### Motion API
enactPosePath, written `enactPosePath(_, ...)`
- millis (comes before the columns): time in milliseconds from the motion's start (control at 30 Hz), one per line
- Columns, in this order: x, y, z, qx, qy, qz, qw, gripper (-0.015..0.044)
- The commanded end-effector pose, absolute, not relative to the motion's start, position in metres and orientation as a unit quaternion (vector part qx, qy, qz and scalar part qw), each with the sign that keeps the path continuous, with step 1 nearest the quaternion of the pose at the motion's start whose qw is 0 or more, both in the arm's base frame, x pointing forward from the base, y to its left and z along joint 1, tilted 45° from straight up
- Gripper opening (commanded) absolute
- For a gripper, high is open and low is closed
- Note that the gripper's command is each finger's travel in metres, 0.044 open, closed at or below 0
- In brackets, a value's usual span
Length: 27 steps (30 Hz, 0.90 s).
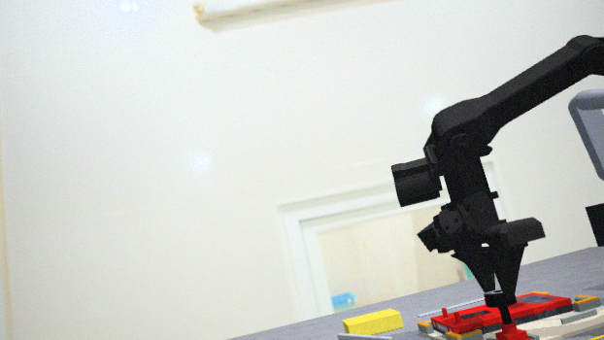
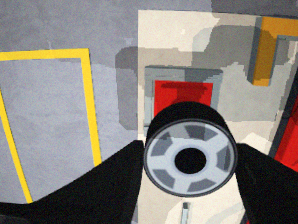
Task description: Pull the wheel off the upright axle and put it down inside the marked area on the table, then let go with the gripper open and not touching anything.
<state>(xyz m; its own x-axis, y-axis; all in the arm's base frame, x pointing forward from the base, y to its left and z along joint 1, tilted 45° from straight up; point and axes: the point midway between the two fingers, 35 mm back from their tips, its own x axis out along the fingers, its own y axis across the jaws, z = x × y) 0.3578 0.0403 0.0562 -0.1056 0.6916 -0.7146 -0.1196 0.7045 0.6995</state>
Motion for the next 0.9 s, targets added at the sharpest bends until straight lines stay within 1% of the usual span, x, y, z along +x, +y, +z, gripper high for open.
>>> enactPosePath(0,0.359,0.038,0.059,0.21,0.669,0.32,0.637,0.0)
enactPosePath(667,0.359,0.033,0.064,0.211,0.669,0.32,0.637,0.0)
enactPosePath(867,0.361,0.021,0.076,0.21,0.669,0.319,0.638,0.0)
